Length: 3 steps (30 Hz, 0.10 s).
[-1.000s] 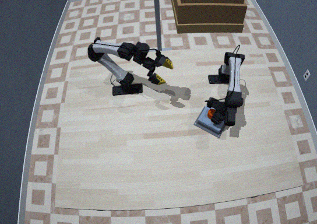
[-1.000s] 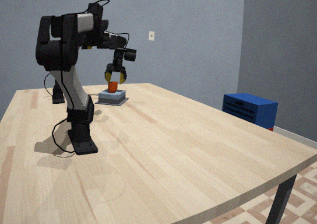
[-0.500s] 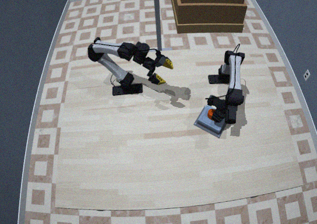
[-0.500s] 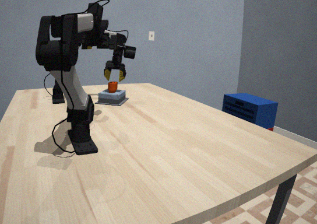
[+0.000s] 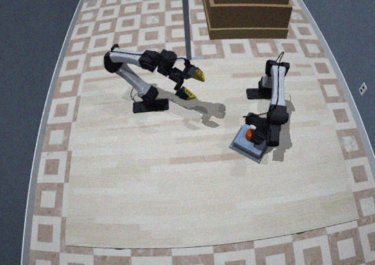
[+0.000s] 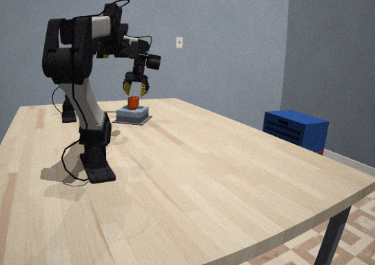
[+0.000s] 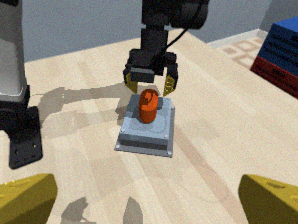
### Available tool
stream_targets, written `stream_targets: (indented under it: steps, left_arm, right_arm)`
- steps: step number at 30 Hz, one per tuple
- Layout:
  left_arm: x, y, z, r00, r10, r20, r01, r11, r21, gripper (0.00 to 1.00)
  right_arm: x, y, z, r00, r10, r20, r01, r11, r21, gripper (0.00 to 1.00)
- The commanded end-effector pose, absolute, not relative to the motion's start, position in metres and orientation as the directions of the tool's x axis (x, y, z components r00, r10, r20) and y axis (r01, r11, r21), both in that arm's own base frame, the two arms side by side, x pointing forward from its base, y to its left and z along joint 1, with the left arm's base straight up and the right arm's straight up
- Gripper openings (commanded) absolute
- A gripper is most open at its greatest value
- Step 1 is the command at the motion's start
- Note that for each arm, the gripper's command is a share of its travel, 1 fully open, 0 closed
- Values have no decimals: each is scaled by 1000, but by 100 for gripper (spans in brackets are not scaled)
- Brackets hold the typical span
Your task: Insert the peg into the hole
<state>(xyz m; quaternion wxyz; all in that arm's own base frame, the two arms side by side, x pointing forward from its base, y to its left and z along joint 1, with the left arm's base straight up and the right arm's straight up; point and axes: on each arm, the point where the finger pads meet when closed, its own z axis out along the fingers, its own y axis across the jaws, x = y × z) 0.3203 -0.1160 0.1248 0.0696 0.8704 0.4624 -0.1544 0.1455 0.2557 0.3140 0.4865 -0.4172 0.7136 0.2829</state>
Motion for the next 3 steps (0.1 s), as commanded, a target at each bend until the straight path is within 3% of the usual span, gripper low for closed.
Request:
stream_targets:
  steps: [1, 3]
  left_arm:
    - [320, -120, 143, 544, 773, -326, 822, -569, 26, 70]
    - [320, -120, 143, 544, 773, -326, 822, -569, 26, 70]
  right_arm:
    - [146, 254, 325, -167, -292, -942, -868, 497, 0, 100]
    - [146, 254, 325, -167, -292, -942, -868, 497, 0, 100]
